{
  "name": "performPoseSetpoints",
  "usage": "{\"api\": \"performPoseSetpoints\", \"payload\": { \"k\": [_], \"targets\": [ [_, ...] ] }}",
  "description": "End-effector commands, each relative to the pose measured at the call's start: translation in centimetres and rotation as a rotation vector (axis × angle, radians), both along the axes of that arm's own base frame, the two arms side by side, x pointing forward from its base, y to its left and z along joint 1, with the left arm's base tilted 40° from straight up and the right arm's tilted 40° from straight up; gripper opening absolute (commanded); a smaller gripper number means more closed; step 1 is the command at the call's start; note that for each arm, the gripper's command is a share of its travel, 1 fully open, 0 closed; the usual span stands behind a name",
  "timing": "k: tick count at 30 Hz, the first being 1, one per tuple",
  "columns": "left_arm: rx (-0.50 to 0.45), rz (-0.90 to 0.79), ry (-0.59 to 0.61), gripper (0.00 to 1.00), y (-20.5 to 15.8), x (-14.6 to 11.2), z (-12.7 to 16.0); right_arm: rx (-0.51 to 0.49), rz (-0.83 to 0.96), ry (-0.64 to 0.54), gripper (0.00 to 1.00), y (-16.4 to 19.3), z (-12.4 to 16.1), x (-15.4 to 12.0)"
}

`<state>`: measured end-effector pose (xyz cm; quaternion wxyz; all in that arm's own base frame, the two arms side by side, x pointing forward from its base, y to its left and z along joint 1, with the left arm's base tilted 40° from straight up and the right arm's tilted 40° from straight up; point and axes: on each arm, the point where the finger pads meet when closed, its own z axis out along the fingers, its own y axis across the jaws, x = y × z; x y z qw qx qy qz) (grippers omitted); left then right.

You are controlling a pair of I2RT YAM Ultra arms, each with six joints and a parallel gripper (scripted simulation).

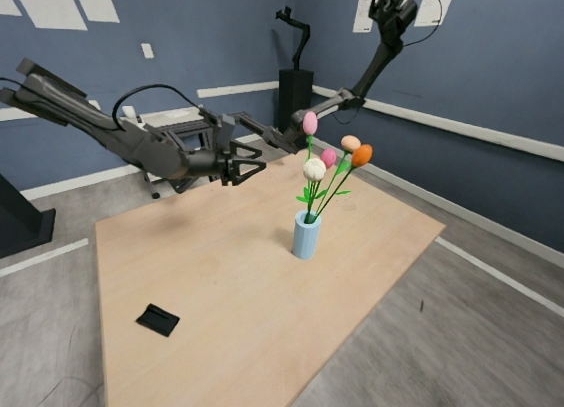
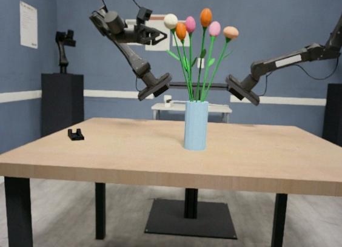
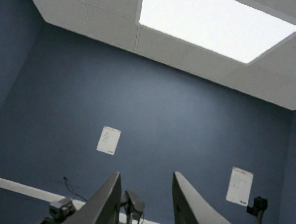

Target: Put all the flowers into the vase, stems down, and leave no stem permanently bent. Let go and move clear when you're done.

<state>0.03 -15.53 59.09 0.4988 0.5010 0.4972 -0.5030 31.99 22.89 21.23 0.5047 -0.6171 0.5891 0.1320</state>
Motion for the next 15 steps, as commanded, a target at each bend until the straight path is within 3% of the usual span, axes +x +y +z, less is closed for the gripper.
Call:
{"api": "performPoseSetpoints", "payload": {
  "k": [1,11,15],
  "targets": [
    [-0.03,0.0,0.003,0.3,0.6,-0.1,0.9,0.002,0.053,0.009,0.6,-0.1,0.3,-1.8],
    [-0.03,0.0,0.003,0.3,0.6,-0.1,0.9,-0.003,0.065,0.025,0.6,0.5,-0.5,-1.4],
    [-0.03,0.0,0.003,0.3,0.6,-0.1,0.9,0.009,0.065,-0.012,0.6,0.7,0.7,-0.9]
  ]
}}
